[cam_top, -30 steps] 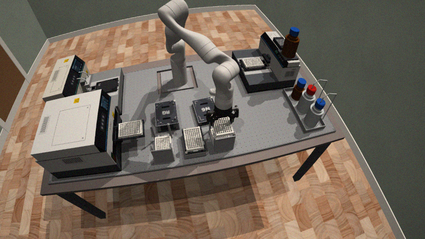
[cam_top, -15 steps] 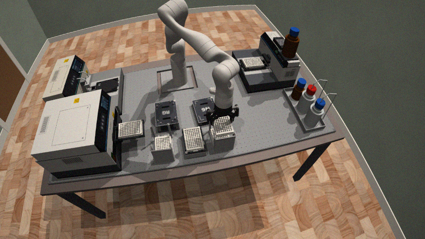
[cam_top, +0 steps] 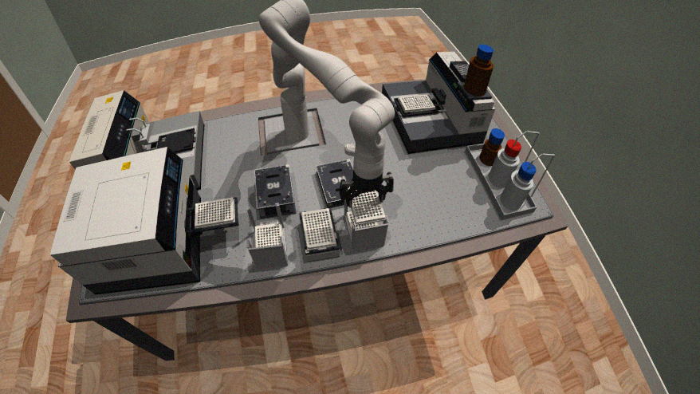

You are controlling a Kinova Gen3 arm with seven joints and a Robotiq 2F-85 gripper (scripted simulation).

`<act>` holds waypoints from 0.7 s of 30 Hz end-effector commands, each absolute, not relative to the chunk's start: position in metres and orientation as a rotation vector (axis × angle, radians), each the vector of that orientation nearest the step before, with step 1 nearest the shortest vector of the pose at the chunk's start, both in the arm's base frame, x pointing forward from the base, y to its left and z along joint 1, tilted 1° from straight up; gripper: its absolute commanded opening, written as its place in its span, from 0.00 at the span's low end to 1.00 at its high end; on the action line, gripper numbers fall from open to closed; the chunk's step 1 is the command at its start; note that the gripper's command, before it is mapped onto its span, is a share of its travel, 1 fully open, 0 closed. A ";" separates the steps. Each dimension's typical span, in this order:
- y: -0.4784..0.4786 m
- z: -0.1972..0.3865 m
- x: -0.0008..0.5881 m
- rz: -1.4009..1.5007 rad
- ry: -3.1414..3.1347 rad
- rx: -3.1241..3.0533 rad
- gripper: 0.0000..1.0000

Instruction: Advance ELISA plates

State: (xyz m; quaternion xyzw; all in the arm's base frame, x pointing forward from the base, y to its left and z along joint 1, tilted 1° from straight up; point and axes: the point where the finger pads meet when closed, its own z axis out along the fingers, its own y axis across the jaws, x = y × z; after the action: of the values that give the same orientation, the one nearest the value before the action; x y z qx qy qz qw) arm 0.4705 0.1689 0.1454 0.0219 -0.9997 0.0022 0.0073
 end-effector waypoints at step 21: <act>0.171 0.154 0.471 -0.006 -3.126 0.074 0.94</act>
State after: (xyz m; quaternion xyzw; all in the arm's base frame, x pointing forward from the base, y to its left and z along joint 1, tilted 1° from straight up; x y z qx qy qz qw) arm 0.4700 0.1688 0.1473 0.0229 -0.9997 0.0024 0.0080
